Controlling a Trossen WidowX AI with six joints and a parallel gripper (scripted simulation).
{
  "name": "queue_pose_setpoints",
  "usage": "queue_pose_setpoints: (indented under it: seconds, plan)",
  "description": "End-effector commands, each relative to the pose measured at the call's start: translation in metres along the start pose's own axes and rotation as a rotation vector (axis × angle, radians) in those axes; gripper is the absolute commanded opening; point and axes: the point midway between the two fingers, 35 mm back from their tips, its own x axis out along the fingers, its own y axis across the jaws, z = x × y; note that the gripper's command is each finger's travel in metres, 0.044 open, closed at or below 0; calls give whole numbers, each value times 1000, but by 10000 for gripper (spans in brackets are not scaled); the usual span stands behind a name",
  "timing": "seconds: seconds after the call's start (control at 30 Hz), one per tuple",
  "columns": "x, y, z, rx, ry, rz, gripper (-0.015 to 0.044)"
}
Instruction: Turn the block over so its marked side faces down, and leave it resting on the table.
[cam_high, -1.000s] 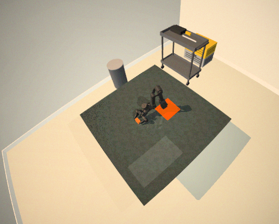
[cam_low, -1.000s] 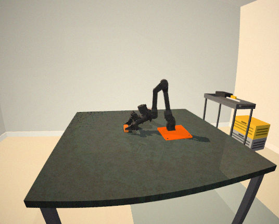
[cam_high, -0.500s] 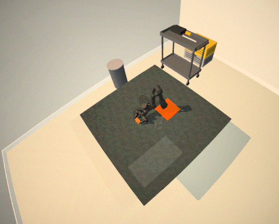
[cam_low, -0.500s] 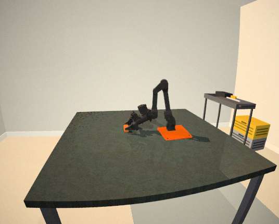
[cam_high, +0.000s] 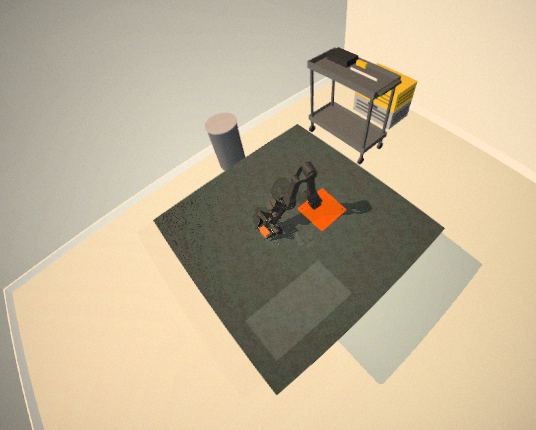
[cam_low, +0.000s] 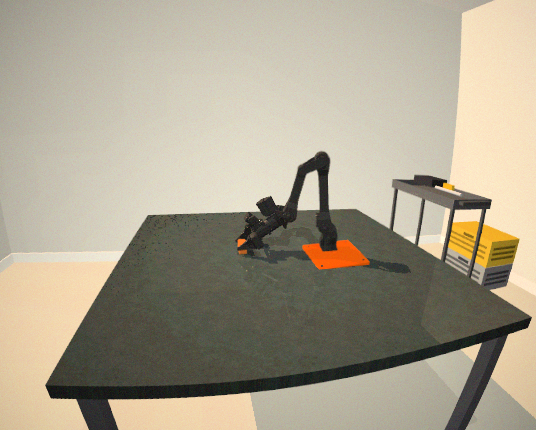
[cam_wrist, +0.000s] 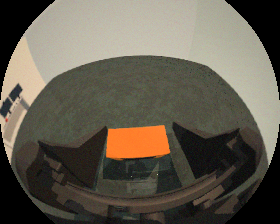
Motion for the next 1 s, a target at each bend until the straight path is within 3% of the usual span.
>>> queue_pose_setpoints:
  seconds: [0.0, 0.33, 0.8, 0.97]
  plan:
    - [-4, -4, 18, -10, 145, -9, 440]
    - [-64, 6, 46, -15, 432, 1, 440]
    - [-65, 7, 47, -16, 442, 1, 440]
    - [-58, 5, 60, -5, 584, 1, 440]
